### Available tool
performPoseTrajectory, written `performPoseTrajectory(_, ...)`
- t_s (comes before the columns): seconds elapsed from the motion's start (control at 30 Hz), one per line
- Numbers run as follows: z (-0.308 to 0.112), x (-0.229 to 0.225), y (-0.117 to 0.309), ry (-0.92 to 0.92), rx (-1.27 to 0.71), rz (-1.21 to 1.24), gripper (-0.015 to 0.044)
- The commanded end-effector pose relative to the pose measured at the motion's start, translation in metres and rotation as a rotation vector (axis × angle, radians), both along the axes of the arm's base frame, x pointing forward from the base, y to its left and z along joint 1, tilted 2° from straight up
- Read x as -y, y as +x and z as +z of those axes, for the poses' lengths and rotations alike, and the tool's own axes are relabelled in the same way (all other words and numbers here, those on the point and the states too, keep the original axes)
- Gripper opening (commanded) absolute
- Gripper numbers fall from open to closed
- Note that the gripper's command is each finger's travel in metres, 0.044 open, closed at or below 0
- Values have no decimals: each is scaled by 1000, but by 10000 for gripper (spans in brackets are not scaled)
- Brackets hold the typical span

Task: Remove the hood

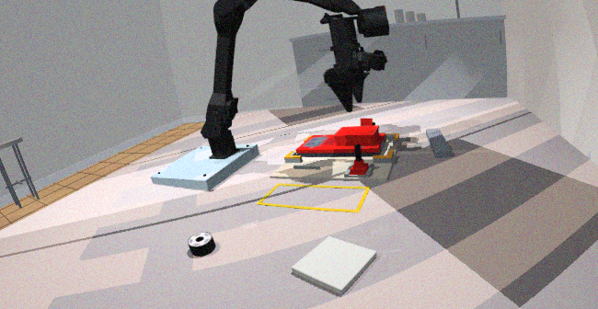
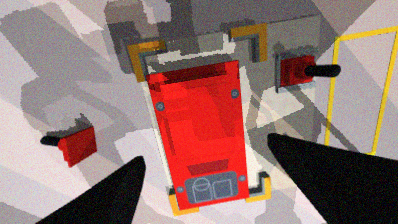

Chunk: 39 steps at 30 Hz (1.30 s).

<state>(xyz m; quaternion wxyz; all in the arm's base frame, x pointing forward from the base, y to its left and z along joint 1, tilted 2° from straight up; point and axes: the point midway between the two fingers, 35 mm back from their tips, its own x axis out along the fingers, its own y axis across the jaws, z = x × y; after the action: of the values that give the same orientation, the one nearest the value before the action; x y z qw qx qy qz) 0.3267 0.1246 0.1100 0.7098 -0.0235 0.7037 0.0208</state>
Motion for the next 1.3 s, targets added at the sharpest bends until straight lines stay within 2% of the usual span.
performPoseTrajectory(0.0, -3, 2, 0, -10, -6, 10, 440)
performPoseTrajectory(1.27, -30, 1, 1, -10, -6, 10, 440)
